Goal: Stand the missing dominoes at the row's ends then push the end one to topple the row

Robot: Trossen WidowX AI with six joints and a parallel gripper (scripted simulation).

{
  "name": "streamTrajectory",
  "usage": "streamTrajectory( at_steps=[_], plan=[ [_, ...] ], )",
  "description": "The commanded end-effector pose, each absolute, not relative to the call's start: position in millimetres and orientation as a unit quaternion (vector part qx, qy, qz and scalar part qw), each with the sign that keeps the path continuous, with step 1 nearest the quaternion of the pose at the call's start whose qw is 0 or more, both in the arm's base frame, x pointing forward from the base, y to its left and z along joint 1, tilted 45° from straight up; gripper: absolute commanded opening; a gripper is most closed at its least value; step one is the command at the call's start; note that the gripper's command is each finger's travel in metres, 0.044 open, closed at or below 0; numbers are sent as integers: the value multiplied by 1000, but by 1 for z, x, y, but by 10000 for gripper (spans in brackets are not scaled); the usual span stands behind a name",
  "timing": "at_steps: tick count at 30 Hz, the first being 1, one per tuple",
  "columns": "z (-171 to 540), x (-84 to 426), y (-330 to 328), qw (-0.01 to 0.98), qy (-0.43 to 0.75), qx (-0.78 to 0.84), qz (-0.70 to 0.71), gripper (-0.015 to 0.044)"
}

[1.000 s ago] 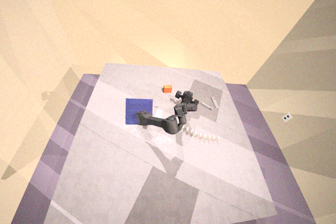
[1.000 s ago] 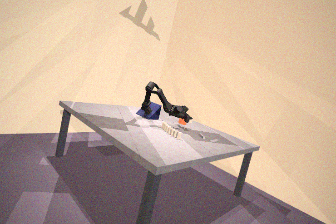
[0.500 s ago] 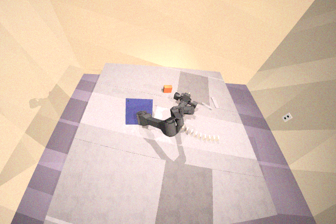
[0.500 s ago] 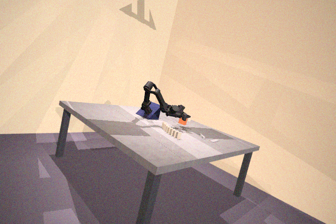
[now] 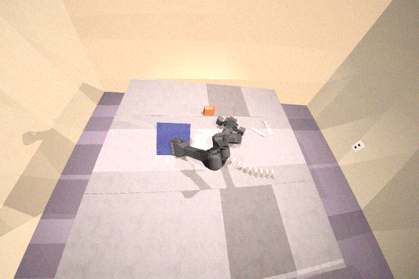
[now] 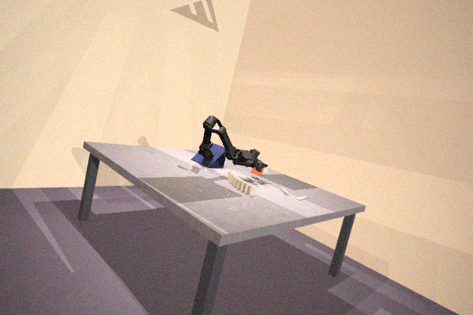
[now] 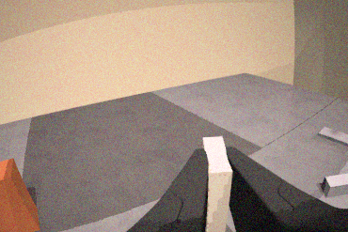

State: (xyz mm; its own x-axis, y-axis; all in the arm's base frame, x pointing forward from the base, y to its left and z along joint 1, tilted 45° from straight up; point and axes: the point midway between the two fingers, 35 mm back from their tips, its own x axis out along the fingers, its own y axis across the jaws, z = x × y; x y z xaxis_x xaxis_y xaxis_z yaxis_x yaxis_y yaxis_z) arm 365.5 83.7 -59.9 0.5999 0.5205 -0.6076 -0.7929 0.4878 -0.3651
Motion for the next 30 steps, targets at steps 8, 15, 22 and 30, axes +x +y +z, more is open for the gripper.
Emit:
streamTrajectory(
  at_steps=[8,15,22,30],
  plan=[
    [-93,363,55,835,216,-319,392,22],
    [-106,361,44,836,215,-320,392,22],
    [-106,361,44,836,215,-320,392,22],
    [-106,361,44,836,215,-320,392,180]
  ],
)
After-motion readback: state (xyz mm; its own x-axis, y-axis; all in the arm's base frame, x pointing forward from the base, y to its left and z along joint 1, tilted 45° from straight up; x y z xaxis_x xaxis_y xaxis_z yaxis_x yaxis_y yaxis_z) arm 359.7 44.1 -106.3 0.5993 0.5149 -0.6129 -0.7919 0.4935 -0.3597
